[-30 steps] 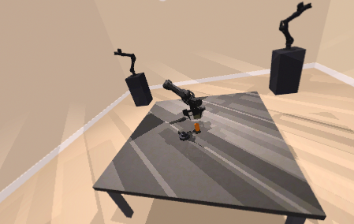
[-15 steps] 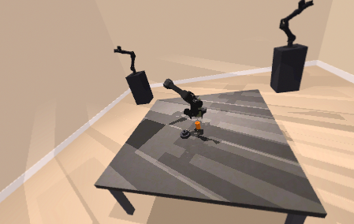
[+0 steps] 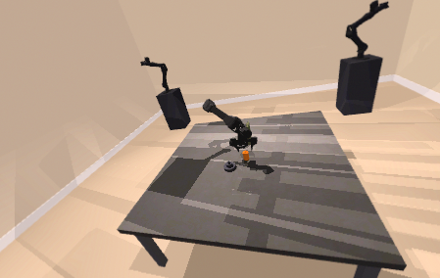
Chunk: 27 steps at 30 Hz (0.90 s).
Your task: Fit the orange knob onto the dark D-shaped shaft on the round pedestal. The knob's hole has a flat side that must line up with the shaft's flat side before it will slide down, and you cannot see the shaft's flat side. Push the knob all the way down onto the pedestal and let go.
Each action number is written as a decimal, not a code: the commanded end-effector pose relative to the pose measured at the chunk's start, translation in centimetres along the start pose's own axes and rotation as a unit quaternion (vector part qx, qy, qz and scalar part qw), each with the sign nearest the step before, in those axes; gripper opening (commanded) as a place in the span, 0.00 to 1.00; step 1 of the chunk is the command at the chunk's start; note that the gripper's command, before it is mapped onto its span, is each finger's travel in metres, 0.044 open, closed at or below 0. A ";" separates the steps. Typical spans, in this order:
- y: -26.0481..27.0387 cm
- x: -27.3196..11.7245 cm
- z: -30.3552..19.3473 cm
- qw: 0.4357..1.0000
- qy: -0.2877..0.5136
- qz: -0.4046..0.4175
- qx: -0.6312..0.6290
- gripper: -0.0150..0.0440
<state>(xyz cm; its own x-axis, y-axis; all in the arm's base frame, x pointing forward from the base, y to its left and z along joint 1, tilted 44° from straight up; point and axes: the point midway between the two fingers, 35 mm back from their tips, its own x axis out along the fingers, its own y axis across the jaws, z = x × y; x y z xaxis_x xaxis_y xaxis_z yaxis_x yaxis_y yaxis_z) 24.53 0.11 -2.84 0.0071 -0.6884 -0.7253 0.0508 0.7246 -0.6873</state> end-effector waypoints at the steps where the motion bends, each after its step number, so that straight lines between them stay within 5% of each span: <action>1: 0.0 0.7 -0.1 1.000 0.001 -0.003 -0.004 1.00; 27: -0.1 4.9 -0.1 1.000 0.001 -0.004 -0.004 1.00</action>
<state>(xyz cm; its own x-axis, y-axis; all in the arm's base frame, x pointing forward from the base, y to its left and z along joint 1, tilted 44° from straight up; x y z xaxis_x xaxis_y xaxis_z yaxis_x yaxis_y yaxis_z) 24.62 -2.97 -6.01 0.0072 -0.6897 -0.7241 0.0507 0.7234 -0.6885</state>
